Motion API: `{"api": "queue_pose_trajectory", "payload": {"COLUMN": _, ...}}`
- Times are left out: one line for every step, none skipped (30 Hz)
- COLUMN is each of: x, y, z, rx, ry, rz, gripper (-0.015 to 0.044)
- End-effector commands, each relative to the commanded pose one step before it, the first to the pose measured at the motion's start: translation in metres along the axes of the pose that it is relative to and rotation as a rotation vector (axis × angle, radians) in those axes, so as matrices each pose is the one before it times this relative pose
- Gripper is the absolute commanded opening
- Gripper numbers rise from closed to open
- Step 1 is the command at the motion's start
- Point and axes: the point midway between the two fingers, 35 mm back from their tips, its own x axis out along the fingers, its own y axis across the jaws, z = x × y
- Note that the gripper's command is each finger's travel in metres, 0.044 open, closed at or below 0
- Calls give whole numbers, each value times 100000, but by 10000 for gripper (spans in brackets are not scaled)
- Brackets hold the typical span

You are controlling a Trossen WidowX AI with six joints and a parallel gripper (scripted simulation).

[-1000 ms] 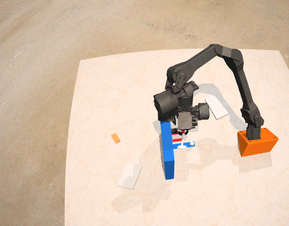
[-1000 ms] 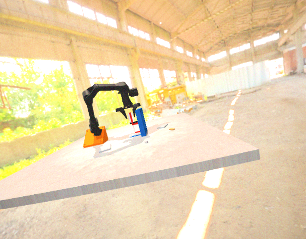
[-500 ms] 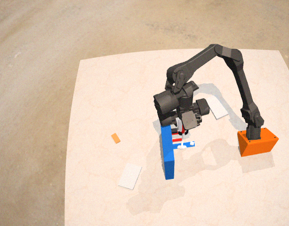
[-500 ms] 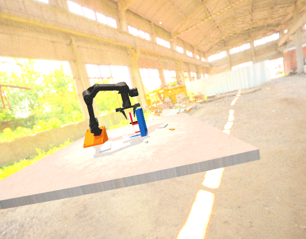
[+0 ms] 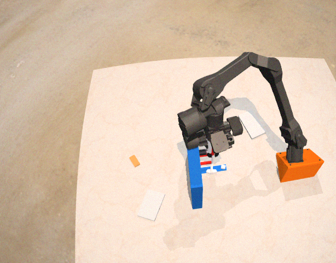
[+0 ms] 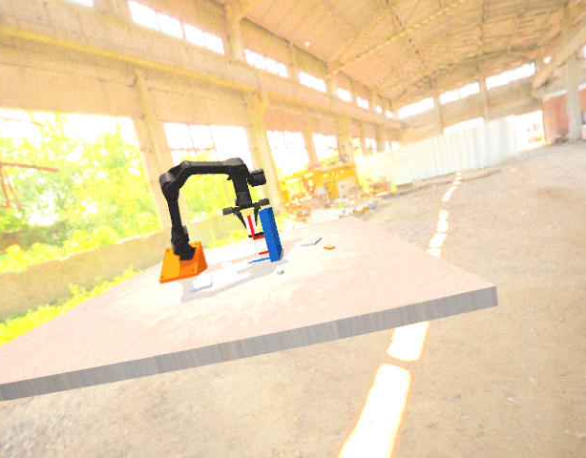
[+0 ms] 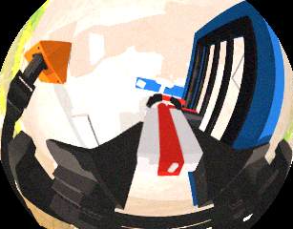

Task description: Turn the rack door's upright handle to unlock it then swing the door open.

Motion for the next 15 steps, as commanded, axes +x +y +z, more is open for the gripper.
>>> {"api": "queue_pose_trajectory", "payload": {"x": 47, "y": -27, "z": 35, "rx": -382, "ry": -48, "rz": 104, "gripper": 163}}
{"api": "queue_pose_trajectory", "payload": {"x": 0, "y": 0, "z": 0, "rx": 0, "ry": 0, "rz": 0, "gripper": 156}}
{"api": "queue_pose_trajectory", "payload": {"x": 0, "y": 0, "z": 0, "rx": 0, "ry": 0, "rz": 0, "gripper": 149}}
{"api": "queue_pose_trajectory", "payload": {"x": 0, "y": 0, "z": 0, "rx": 0, "ry": 0, "rz": 0, "gripper": 143}}
{"api": "queue_pose_trajectory", "payload": {"x": 0, "y": 0, "z": 0, "rx": 0, "ry": 0, "rz": 0, "gripper": 136}}
{"api": "queue_pose_trajectory", "payload": {"x": 0, "y": 0, "z": 0, "rx": 0, "ry": 0, "rz": 0, "gripper": 129}}
{"api": "queue_pose_trajectory", "payload": {"x": 0, "y": 0, "z": 0, "rx": 0, "ry": 0, "rz": 0, "gripper": 123}}
{"api": "queue_pose_trajectory", "payload": {"x": 0, "y": 0, "z": 0, "rx": 0, "ry": 0, "rz": 0, "gripper": 116}}
{"api": "queue_pose_trajectory", "payload": {"x": 0, "y": 0, "z": 0, "rx": 0, "ry": 0, "rz": 0, "gripper": 109}}
{"api": "queue_pose_trajectory", "payload": {"x": 0, "y": 0, "z": 0, "rx": 0, "ry": 0, "rz": 0, "gripper": 103}}
{"api": "queue_pose_trajectory", "payload": {"x": 0, "y": 0, "z": 0, "rx": 0, "ry": 0, "rz": 0, "gripper": 96}}
{"api": "queue_pose_trajectory", "payload": {"x": 0, "y": 0, "z": 0, "rx": 0, "ry": 0, "rz": 0, "gripper": 89}}
{"api": "queue_pose_trajectory", "payload": {"x": 0, "y": 0, "z": 0, "rx": 0, "ry": 0, "rz": 0, "gripper": 83}}
{"api": "queue_pose_trajectory", "payload": {"x": 0, "y": 0, "z": 0, "rx": 0, "ry": 0, "rz": 0, "gripper": 76}}
{"api": "queue_pose_trajectory", "payload": {"x": 0, "y": 0, "z": 0, "rx": 0, "ry": 0, "rz": 0, "gripper": 69}}
